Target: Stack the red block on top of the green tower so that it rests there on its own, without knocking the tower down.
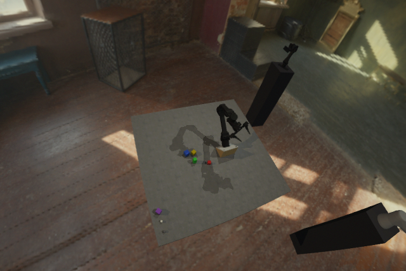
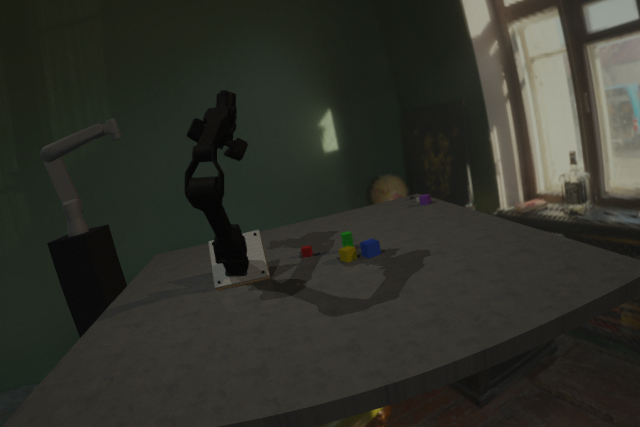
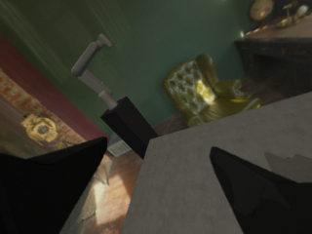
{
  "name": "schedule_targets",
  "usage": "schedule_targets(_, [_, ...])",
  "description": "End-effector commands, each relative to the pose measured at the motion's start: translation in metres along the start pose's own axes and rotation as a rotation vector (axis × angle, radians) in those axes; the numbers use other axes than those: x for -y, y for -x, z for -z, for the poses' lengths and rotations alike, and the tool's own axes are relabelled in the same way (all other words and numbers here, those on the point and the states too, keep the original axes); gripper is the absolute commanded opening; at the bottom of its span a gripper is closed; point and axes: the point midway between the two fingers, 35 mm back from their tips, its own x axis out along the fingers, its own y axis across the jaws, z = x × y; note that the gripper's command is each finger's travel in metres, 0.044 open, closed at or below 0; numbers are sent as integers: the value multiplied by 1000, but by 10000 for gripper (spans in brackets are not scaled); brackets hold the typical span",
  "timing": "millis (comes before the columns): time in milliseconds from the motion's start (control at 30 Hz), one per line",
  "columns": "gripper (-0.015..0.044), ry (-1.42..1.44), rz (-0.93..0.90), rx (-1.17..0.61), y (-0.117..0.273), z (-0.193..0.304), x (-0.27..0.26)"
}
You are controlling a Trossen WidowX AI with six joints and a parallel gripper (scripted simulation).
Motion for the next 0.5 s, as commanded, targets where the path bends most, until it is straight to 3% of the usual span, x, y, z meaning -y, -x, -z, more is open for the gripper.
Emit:
schedule_targets(0, [440, -263, 206, -32, -15, -4, 65])
schedule_targets(467, [440, -1006, 904, -94, -11, 48, 249])
